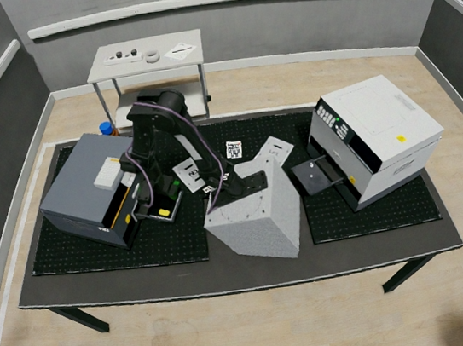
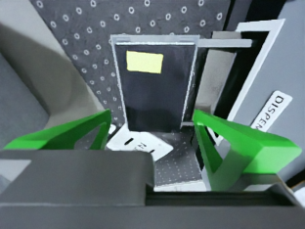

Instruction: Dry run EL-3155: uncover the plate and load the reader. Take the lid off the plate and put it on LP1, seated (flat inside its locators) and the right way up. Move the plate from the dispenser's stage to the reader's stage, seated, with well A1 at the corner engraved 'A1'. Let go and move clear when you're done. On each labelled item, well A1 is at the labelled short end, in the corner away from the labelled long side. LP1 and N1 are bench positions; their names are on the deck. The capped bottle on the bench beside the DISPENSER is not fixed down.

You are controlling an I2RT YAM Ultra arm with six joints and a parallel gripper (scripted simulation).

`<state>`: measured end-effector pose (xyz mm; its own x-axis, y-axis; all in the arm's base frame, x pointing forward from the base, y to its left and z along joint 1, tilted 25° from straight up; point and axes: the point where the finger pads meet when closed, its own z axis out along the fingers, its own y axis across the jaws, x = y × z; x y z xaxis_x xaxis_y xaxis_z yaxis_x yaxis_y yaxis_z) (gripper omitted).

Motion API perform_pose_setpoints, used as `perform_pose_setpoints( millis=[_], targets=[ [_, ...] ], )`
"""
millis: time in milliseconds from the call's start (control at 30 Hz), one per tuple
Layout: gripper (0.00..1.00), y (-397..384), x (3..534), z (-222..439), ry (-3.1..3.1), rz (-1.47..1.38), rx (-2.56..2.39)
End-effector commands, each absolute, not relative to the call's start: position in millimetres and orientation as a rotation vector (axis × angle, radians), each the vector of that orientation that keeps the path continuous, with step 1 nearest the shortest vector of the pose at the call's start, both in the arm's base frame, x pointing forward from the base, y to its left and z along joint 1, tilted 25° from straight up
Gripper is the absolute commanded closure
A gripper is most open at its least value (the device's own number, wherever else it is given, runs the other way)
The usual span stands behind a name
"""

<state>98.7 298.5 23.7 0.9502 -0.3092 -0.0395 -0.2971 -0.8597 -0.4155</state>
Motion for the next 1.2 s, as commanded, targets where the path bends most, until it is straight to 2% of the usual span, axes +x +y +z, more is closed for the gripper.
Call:
perform_pose_setpoints(
  millis=[0,1167],
  targets=[
    [0.0,300,94,15,0.433,-0.031,-2.681],
    [0.0,314,99,-8,0.434,-0.035,-2.672]
  ],
)
